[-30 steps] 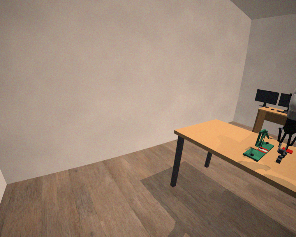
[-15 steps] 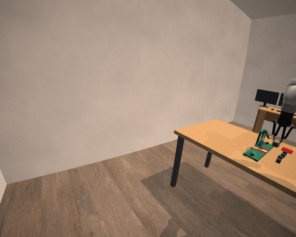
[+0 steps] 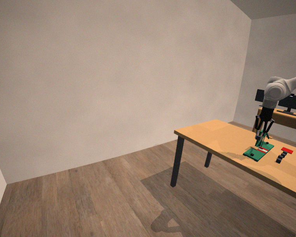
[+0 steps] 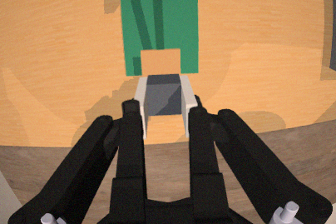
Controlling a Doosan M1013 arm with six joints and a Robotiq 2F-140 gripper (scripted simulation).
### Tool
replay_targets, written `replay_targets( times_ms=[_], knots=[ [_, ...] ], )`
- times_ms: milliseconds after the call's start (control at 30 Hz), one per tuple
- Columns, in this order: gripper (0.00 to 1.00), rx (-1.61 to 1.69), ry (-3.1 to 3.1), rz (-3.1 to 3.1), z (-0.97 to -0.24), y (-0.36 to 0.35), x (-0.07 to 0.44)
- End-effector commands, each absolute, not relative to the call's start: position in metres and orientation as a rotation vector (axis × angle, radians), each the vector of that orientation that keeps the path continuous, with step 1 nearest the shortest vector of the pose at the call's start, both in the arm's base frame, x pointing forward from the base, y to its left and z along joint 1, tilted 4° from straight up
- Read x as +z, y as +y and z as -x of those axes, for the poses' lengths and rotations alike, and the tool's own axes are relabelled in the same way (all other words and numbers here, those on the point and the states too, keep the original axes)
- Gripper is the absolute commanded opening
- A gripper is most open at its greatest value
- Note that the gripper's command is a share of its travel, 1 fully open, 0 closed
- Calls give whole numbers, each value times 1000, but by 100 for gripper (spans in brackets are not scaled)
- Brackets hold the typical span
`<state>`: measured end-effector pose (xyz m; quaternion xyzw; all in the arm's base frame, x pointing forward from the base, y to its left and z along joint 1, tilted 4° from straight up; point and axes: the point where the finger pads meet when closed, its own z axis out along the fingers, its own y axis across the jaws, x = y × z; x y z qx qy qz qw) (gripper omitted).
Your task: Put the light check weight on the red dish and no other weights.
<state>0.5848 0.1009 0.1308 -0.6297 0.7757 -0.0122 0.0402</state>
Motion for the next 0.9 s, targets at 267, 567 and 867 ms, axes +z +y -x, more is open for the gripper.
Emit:
replay_targets(
  times_ms=[267,567,867],
  knots=[
    [24,-24,2383,1931,-587,100,128],
    [24,-24,2383,1931,-588,101,113],
    [24,-24,2383,1931,-590,102,83]
  ],
)
